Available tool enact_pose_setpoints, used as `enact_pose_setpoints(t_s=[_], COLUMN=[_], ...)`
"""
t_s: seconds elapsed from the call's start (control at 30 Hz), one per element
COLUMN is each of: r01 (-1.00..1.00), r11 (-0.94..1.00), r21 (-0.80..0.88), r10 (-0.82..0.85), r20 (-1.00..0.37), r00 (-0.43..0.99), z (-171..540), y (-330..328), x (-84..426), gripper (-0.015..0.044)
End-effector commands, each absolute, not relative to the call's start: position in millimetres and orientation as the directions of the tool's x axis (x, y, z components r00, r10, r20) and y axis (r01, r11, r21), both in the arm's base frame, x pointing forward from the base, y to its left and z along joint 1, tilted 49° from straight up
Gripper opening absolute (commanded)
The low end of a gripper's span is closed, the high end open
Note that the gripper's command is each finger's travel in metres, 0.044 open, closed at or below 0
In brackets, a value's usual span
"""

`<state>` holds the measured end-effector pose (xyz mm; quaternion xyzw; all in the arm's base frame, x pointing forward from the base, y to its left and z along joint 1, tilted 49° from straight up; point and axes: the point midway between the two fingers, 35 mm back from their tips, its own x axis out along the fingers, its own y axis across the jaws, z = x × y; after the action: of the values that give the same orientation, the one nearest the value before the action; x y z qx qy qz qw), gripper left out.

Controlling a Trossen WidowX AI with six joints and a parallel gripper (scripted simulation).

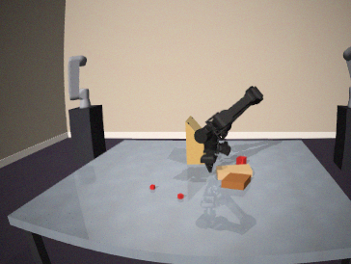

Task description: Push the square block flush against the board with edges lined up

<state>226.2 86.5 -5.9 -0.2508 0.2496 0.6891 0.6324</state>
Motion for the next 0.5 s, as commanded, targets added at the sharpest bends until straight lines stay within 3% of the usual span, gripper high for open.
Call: enact_pose_setpoints(t_s=[0.0,0.47], r01=[-0.987,-0.972], r11=[-0.150,-0.203], r21=[-0.054,-0.116], r10=[0.751,0.752], r20=[-0.655,-0.654], r00=[-0.078,-0.079], z=[-10.0,-6.7], y=[94.1,104.3], x=[223.6,222.0], gripper=[0.0000,0.0000])
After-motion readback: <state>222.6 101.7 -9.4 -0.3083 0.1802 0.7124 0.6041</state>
